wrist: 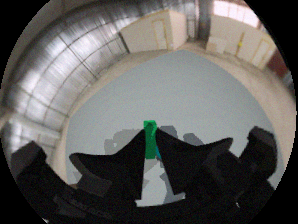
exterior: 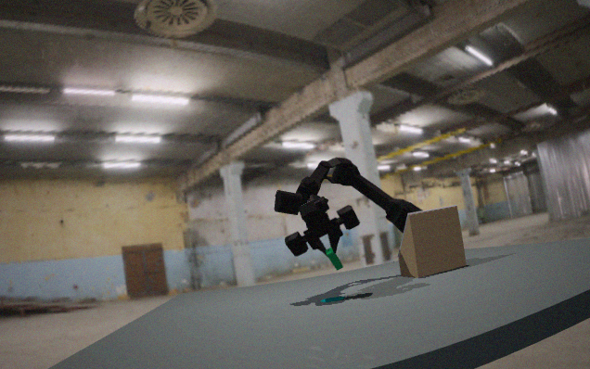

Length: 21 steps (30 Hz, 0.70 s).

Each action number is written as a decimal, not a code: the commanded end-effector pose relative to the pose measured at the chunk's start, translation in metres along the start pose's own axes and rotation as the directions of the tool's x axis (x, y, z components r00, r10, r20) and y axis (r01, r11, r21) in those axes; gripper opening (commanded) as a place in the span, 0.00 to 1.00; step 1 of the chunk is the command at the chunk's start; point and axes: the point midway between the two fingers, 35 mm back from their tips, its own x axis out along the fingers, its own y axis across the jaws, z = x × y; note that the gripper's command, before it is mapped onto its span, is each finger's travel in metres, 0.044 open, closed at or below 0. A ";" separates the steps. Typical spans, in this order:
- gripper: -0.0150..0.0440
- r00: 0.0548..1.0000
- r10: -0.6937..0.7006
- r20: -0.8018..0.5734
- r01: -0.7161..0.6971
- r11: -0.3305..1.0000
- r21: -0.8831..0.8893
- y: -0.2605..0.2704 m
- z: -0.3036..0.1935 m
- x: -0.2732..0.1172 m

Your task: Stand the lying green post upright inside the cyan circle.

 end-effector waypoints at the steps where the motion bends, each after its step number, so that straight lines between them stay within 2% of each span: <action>1: 0.29 1.000 0.003 0.030 -0.003 1.000 -0.009 0.000 0.000 0.000; 21: 0.29 0.984 0.005 0.179 0.002 0.999 -0.037 -0.002 -0.001 -0.004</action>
